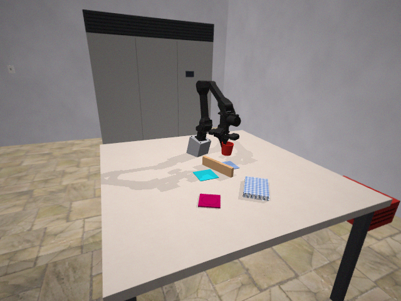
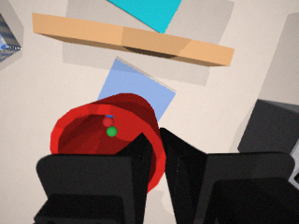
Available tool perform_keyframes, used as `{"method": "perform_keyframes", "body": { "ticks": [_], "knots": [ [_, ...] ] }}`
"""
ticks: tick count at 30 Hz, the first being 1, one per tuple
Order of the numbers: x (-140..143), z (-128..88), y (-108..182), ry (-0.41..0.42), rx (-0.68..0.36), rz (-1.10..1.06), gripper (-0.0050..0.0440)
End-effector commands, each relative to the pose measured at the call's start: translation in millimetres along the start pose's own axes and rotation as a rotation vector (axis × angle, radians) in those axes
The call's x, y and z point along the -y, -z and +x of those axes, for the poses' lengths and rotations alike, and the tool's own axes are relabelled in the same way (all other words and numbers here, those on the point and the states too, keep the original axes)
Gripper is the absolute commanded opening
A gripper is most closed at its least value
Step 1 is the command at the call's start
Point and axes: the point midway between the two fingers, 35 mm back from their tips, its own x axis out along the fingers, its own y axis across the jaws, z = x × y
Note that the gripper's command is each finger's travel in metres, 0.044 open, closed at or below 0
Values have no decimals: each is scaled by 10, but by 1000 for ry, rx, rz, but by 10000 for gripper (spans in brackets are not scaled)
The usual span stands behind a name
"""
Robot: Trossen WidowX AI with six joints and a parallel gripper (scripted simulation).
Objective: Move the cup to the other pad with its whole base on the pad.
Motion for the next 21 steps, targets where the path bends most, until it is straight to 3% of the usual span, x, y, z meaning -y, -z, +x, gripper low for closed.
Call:
{"method": "perform_keyframes", "body": {
  "ticks": [1, 21],
  "knots": [
    [3, 0, -39, -2, -5, -1, 0],
    [37, 1, -246, -5, -7, -4, 0]
  ]
}}
